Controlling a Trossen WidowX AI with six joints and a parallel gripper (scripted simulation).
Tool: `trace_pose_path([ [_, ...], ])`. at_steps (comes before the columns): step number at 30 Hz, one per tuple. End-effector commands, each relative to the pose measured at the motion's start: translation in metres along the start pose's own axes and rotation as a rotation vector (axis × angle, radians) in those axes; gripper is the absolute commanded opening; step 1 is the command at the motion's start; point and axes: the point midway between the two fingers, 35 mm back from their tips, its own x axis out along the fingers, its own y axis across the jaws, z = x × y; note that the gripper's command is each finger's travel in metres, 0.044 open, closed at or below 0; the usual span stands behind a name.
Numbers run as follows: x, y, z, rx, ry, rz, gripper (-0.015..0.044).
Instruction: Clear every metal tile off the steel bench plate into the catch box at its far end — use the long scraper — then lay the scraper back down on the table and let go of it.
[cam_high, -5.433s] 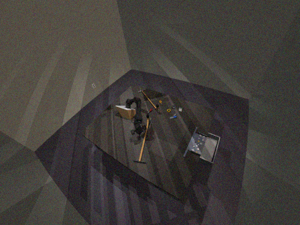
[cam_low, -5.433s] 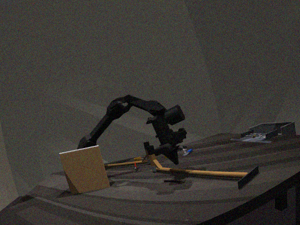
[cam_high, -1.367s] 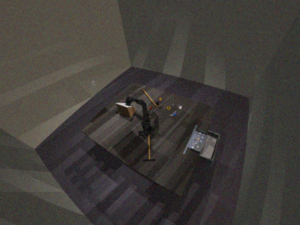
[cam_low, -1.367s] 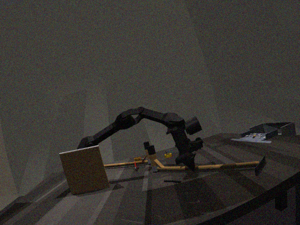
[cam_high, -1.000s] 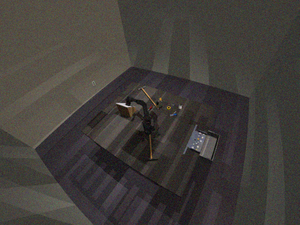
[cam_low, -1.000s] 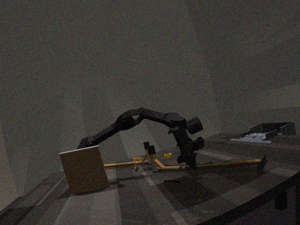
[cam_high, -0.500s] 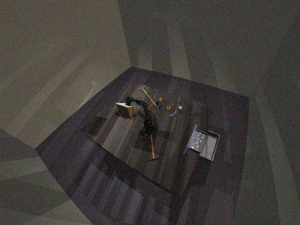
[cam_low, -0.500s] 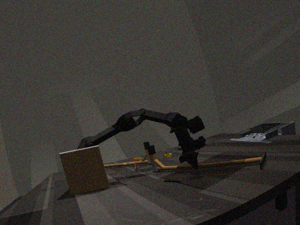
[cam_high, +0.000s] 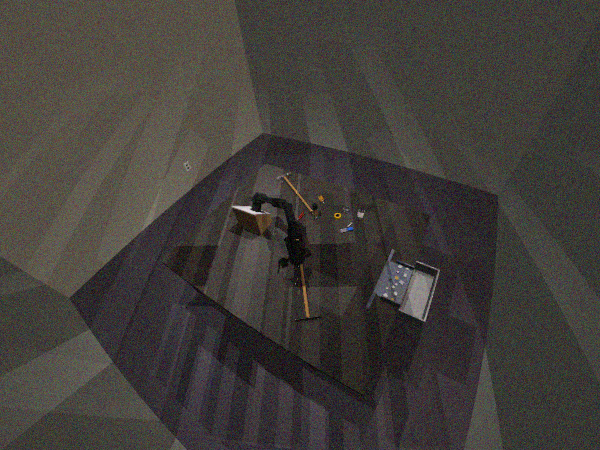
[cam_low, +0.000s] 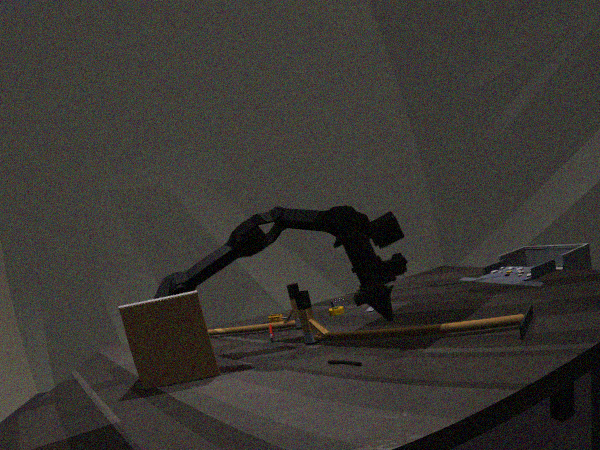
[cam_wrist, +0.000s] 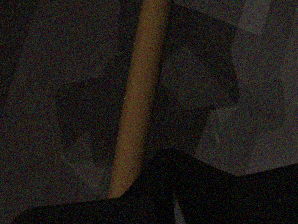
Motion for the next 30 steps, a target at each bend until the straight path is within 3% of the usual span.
trace_pose_path([
  [1,-0.014,0.001,0.005,-0.014,-0.018,-0.001,0.0],
  [30,-0.11,-0.034,0.008,-0.085,-0.182,0.022,0.0],
])
